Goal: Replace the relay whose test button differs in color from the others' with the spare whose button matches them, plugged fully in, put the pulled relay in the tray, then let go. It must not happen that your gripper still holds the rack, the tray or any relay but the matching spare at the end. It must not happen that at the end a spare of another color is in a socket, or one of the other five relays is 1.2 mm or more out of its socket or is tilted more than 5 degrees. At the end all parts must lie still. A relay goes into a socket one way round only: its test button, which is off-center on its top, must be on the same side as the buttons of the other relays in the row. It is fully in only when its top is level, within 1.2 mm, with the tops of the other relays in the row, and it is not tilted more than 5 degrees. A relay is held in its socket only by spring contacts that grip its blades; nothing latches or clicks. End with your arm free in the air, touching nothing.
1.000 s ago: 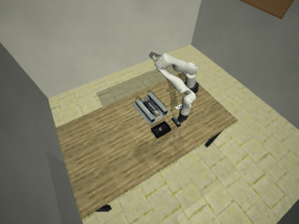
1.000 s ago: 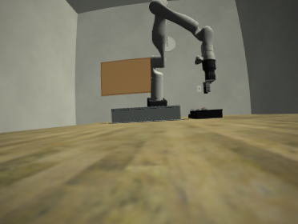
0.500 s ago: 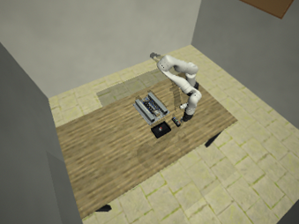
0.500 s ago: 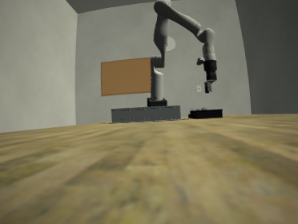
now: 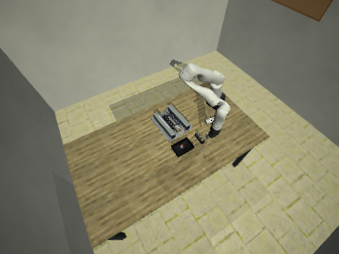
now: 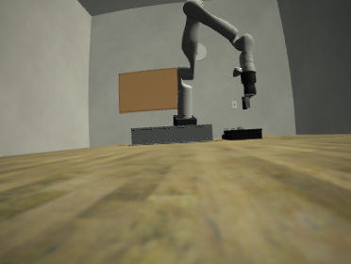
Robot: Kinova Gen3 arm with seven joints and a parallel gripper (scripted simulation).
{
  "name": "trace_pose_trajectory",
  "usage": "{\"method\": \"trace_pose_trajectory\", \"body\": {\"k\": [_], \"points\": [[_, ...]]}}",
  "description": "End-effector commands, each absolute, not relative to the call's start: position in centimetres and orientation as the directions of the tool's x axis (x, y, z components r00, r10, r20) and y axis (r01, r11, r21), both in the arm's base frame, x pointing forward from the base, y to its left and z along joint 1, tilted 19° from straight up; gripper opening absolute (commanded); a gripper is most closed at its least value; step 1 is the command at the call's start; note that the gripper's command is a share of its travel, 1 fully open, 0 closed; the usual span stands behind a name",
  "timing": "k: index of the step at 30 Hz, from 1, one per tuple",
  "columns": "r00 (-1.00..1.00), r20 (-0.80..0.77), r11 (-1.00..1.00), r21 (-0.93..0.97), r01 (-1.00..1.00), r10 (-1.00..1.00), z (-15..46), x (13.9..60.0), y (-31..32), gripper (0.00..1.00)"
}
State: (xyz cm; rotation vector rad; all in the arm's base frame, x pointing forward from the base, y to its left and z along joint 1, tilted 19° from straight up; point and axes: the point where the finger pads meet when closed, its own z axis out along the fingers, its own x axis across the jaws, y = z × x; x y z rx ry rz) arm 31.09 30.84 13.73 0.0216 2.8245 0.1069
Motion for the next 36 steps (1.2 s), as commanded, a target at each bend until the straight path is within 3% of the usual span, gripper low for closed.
{"method": "trace_pose_trajectory", "body": {"k": [1, 36], "points": [[-0.950, -0.310, 0.997, 0.077, 0.004, 0.027, 13.80, 31.22, 30.80, 1.00], [-0.951, -0.310, 0.997, 0.076, -0.002, 0.022, 13.89, 32.16, 30.33, 1.00]]}}
